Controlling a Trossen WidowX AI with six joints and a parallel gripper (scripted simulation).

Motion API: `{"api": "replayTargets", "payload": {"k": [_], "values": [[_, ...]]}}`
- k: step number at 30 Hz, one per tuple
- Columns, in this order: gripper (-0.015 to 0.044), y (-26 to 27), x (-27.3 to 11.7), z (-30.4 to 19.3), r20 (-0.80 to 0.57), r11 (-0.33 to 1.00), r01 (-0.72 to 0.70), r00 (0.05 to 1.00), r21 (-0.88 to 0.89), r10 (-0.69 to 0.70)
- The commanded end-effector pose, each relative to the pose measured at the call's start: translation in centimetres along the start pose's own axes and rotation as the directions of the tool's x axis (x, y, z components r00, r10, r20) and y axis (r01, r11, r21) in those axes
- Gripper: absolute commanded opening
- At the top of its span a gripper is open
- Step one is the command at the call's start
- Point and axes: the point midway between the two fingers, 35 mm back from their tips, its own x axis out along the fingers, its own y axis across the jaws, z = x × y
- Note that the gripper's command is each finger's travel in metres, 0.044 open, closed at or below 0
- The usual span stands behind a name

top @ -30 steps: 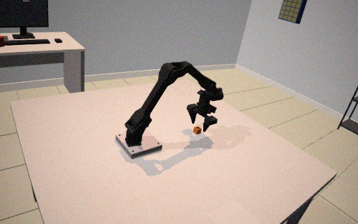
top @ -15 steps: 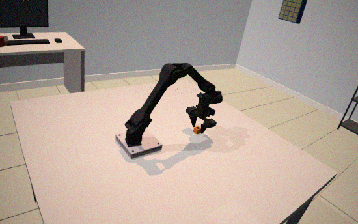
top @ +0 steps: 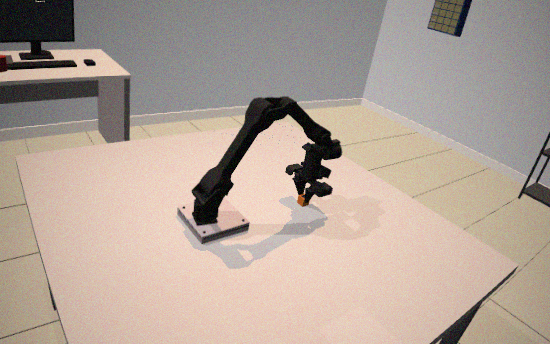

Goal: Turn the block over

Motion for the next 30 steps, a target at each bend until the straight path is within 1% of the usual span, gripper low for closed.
{"api": "replayTargets", "payload": {"k": [1,5,6,10,12,18,30], "values": [[0.0052,0.0,0.1,0.0,-0.001,1.000,-0.002,1.000,-0.002,0.002],[0.0025,0.0,0.1,0.0,-0.001,1.000,-0.002,1.000,-0.002,0.002],[0.0000,0.0,0.0,0.0,-0.001,1.000,-0.002,1.000,-0.002,0.002],[0.0000,0.0,-2.4,0.0,-0.001,1.000,-0.002,1.000,-0.002,0.002],[0.0000,0.0,-2.9,0.0,-0.001,1.000,-0.002,1.000,-0.002,0.002],[0.0000,0.0,-2.8,0.0,0.009,1.000,-0.002,1.000,-0.002,0.002],[0.0000,0.0,-2.1,0.3,0.177,1.000,-0.003,0.984,0.001,0.002]]}}
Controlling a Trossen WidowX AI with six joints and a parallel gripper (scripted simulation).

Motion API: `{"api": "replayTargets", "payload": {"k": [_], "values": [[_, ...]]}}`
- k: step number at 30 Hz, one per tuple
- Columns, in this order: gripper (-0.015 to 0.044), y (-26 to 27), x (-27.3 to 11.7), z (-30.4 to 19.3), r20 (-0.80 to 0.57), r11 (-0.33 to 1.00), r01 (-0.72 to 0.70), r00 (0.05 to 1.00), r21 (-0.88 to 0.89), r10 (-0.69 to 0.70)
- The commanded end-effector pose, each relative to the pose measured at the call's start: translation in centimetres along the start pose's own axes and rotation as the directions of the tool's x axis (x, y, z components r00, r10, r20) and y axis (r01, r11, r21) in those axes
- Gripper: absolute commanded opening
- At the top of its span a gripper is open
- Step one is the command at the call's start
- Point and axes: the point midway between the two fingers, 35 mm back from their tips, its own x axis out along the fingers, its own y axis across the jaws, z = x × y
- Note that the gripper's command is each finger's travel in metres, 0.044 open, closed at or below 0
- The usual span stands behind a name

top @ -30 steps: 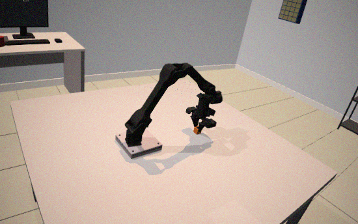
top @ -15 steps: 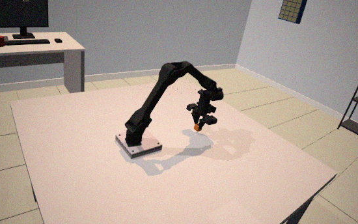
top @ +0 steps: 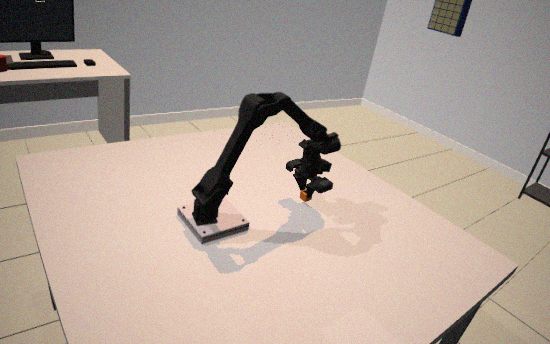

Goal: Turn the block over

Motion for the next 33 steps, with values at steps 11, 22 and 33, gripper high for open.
{"api": "replayTargets", "payload": {"k": [11,22,33], "values": [[0.0000,0.00,0.08,-0.09,0.213,1.000,-0.002,0.977,-0.003,0.002],[0.0000,0.05,-0.04,-0.60,0.366,1.000,-0.002,0.931,-0.006,0.004],[0.0000,0.04,0.56,-0.41,0.422,1.000,-0.002,0.907,-0.006,0.004]]}}
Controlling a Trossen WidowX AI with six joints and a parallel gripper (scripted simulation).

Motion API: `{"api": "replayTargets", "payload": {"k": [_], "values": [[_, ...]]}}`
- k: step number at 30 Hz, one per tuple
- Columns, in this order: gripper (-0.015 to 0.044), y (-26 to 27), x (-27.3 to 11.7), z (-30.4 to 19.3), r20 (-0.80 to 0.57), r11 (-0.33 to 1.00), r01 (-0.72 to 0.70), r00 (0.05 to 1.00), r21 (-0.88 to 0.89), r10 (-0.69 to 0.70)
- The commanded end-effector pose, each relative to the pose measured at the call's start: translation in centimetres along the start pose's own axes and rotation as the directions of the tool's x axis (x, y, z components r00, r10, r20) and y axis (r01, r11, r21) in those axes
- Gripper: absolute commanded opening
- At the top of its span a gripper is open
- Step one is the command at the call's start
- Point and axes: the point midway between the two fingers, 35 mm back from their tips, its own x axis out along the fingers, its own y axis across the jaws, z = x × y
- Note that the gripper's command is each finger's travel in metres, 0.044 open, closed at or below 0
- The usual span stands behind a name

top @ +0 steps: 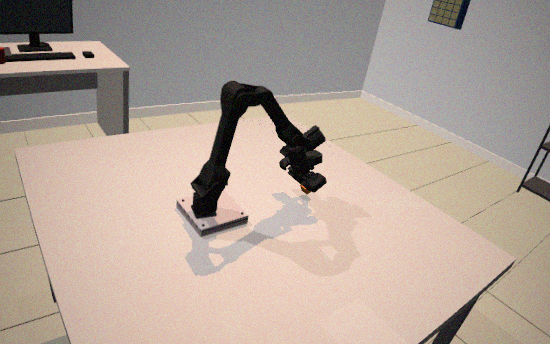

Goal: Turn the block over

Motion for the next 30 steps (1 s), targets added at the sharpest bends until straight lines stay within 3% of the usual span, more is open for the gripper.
{"api": "replayTargets", "payload": {"k": [1,15,30], "values": [[0.0000,0.0,0.5,0.1,0.050,1.000,-0.003,0.999,-0.004,0.003],[0.0000,0.0,2.7,-0.4,0.268,1.000,-0.004,0.964,-0.002,0.004],[0.0000,0.0,2.1,-1.6,0.482,1.000,-0.003,0.876,-0.006,0.005]]}}
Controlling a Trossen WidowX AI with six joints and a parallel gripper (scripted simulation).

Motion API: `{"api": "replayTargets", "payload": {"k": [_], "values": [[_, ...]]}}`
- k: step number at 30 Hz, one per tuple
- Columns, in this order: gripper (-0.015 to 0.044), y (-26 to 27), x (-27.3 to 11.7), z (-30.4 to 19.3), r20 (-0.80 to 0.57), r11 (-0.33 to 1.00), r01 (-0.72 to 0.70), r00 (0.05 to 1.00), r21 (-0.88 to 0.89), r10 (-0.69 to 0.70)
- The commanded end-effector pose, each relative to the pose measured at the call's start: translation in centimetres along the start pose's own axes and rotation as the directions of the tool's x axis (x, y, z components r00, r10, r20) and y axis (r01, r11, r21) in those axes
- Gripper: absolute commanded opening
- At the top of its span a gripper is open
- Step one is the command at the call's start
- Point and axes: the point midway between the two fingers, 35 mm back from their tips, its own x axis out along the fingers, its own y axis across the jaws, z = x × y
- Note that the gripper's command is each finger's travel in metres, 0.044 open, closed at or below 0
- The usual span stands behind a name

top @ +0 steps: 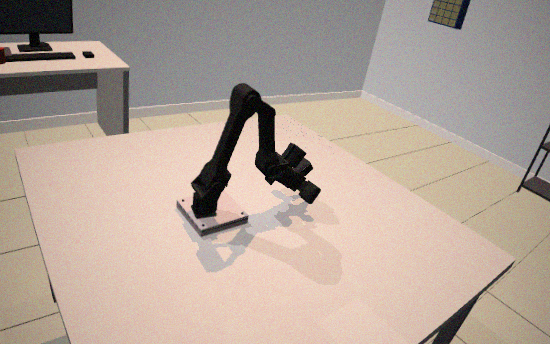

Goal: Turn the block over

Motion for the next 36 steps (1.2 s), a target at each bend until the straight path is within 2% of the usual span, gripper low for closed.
{"api": "replayTargets", "payload": {"k": [1,20,36], "values": [[0.0000,0.10,-0.48,-0.45,0.049,1.000,-0.004,0.999,0.002,0.004],[0.0000,0.10,-0.58,-0.43,0.076,1.000,-0.004,0.997,0.002,0.004],[0.0420,0.10,-0.58,-0.43,0.076,1.000,-0.004,0.997,0.002,0.004]]}}
